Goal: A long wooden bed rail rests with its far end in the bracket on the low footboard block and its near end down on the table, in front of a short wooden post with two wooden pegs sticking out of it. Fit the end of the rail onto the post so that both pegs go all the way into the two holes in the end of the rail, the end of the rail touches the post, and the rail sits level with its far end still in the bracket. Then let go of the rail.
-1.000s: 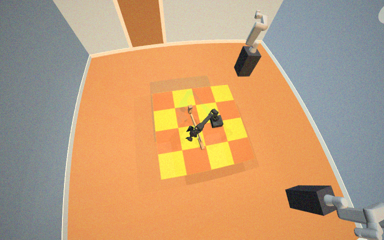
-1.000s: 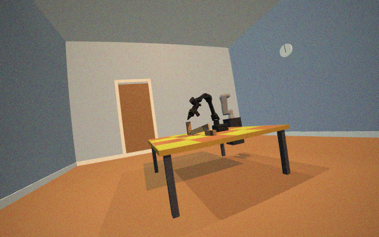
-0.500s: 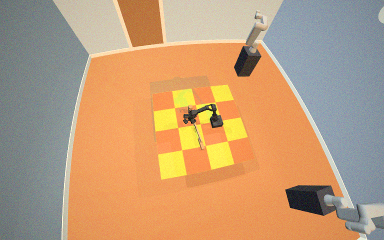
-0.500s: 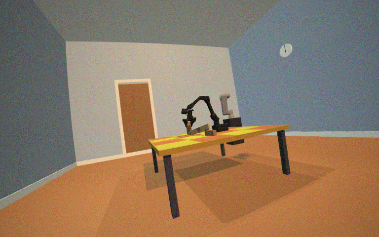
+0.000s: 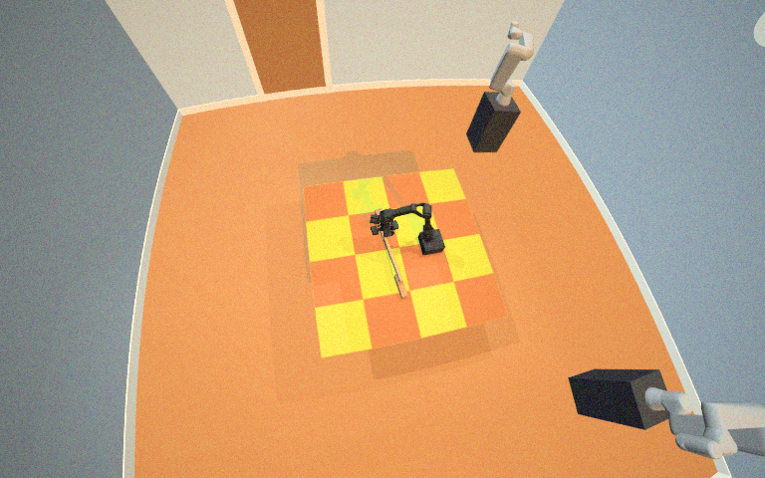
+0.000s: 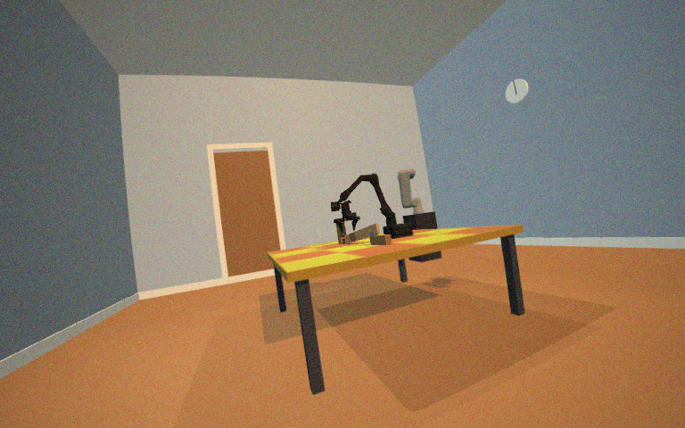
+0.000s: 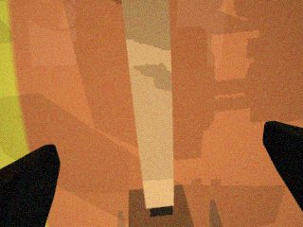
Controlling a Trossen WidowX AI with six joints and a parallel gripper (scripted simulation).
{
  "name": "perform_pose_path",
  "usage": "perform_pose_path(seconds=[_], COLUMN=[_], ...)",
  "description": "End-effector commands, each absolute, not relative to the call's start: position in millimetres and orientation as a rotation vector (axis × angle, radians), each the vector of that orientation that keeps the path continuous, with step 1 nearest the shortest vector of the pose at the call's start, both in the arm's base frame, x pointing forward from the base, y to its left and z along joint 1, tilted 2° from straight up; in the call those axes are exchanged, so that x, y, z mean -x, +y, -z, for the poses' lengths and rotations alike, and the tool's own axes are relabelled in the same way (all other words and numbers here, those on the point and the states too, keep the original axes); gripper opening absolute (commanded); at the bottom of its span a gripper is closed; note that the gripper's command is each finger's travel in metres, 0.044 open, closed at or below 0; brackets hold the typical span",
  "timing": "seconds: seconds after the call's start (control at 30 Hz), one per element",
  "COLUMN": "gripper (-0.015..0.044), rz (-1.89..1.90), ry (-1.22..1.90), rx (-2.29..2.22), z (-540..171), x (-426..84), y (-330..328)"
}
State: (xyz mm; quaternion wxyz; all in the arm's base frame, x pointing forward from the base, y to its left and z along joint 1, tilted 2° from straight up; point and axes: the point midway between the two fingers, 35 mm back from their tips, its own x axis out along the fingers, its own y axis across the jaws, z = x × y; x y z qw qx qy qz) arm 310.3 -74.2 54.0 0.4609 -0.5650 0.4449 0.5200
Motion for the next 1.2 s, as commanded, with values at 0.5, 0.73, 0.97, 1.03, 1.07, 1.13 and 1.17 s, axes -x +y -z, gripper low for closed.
perform_pose_path(seconds=[0.5, 0.73, 0.97, 1.03, 1.07, 1.13, 1.17], gripper=[0.044, 0.044, 0.044, 0.044, 0.044, 0.044, 0.044], rz=[-1.283, -1.283, -1.283, -1.283, -1.283, -1.283, -1.283], ry=[1.098, 1.098, 1.098, 1.098, 1.098, 1.098, 1.098], rx=[1.375, 1.375, 1.375, 1.375, 1.375, 1.375, 1.375], z=[-22.0, -10.8, 0.3, 3.4, 5.0, 8.2, 9.7], x=[-311.6, -312.2, -312.3, -312.2, -312.2, -312.1, -312.0], y=[-73.8, -73.7, -73.4, -73.3, -73.3, -73.2, -73.1])
